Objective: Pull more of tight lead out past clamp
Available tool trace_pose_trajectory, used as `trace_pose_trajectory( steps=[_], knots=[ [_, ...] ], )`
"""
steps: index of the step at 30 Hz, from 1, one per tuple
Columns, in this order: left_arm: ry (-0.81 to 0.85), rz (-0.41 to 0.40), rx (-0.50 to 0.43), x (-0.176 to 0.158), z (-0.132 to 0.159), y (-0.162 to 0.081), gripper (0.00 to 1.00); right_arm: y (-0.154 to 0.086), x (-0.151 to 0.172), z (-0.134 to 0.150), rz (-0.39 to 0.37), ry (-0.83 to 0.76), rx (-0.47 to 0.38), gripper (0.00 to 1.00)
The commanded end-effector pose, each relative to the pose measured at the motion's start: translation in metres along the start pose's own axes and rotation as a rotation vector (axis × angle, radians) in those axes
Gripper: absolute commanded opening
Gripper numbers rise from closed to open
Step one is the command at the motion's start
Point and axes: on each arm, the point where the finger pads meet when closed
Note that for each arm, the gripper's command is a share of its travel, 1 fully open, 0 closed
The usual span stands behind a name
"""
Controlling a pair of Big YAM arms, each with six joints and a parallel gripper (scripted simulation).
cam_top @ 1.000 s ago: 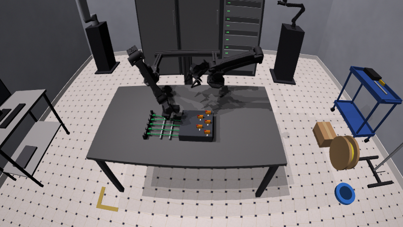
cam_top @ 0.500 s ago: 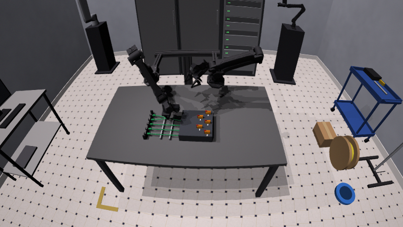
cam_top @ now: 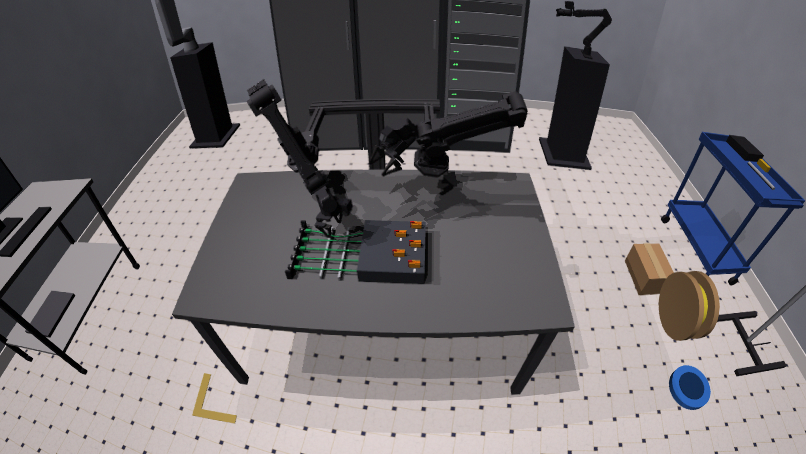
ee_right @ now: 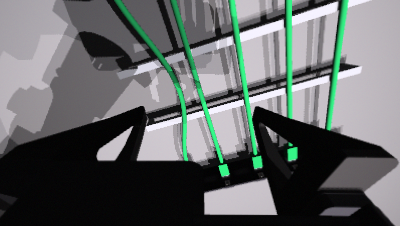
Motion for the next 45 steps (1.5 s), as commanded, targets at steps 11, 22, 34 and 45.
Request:
trace_pose_trajectory(
  steps=[11, 22, 34, 45],
  knots=[
    [-0.001, 0.002, -0.013, -0.001, -0.005, 0.000, 1.00, -0.076, -0.007, -0.021, 0.221, 0.600, -0.326, 1.00],
    [-0.001, 0.002, -0.013, -0.001, -0.005, 0.000, 1.00, -0.103, -0.008, -0.024, 0.313, 0.707, -0.419, 1.00],
    [-0.001, 0.002, -0.013, -0.001, -0.005, 0.000, 1.00, -0.097, -0.005, -0.023, 0.304, 0.686, -0.396, 1.00],
    [-0.248, -0.138, 0.028, 0.026, -0.017, 0.022, 1.00, -0.059, -0.010, -0.012, 0.225, 0.357, -0.224, 0.32]
  ],
)
Point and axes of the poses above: on each arm, the point where the finger pads meet when closed, its own y axis out along the fingers, its own x axis across the jaws, z = x × y, and after that the axes turned 9 degrees about -y, right-handed
